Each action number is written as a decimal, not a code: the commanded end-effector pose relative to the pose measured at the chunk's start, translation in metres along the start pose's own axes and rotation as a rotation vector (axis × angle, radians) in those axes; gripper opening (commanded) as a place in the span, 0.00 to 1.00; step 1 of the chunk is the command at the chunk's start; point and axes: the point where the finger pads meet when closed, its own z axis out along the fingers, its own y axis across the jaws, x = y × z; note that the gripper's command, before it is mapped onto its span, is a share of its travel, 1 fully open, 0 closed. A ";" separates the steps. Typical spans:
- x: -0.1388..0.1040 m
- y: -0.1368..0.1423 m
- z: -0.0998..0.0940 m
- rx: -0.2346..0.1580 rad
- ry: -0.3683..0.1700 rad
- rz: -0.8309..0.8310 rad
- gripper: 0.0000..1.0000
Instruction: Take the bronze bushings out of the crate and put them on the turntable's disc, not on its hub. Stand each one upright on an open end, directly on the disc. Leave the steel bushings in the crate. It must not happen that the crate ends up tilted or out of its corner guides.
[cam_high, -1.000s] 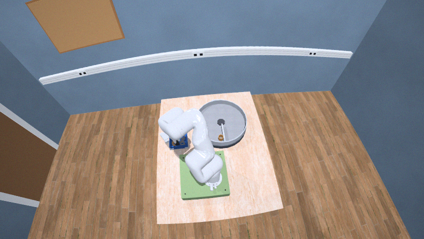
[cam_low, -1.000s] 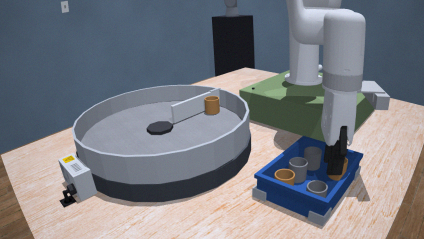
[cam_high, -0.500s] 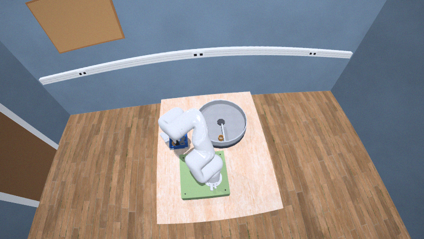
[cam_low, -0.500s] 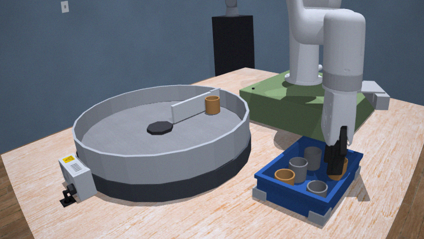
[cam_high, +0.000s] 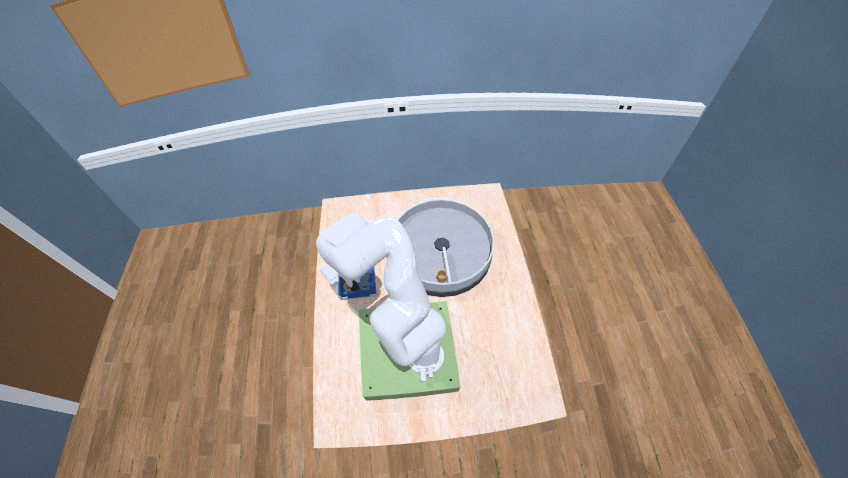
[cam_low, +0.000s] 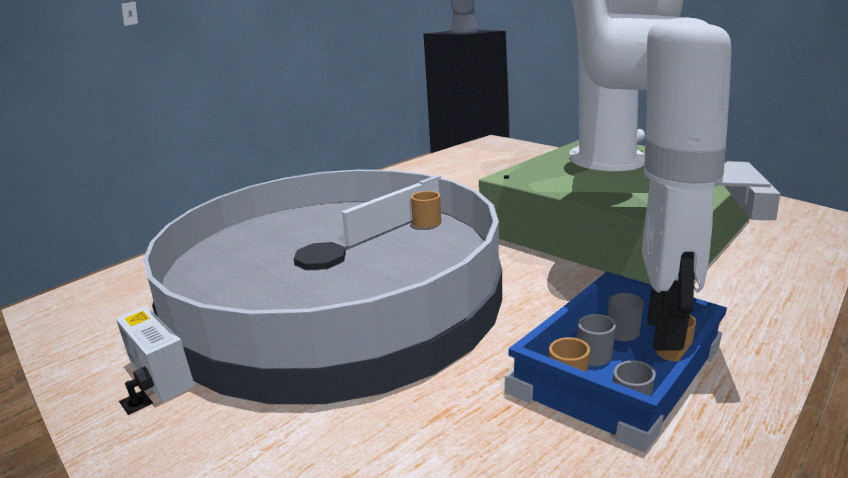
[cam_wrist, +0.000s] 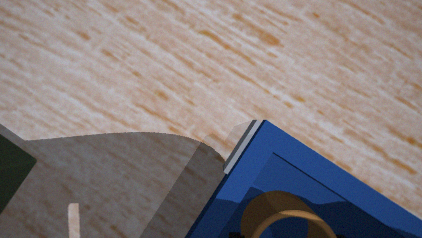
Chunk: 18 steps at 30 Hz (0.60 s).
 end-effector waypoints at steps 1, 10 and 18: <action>0.000 0.001 -0.001 -0.003 0.000 0.000 0.00; 0.000 0.001 -0.007 -0.003 0.000 0.000 0.00; 0.000 0.001 -0.022 -0.003 0.000 0.000 0.00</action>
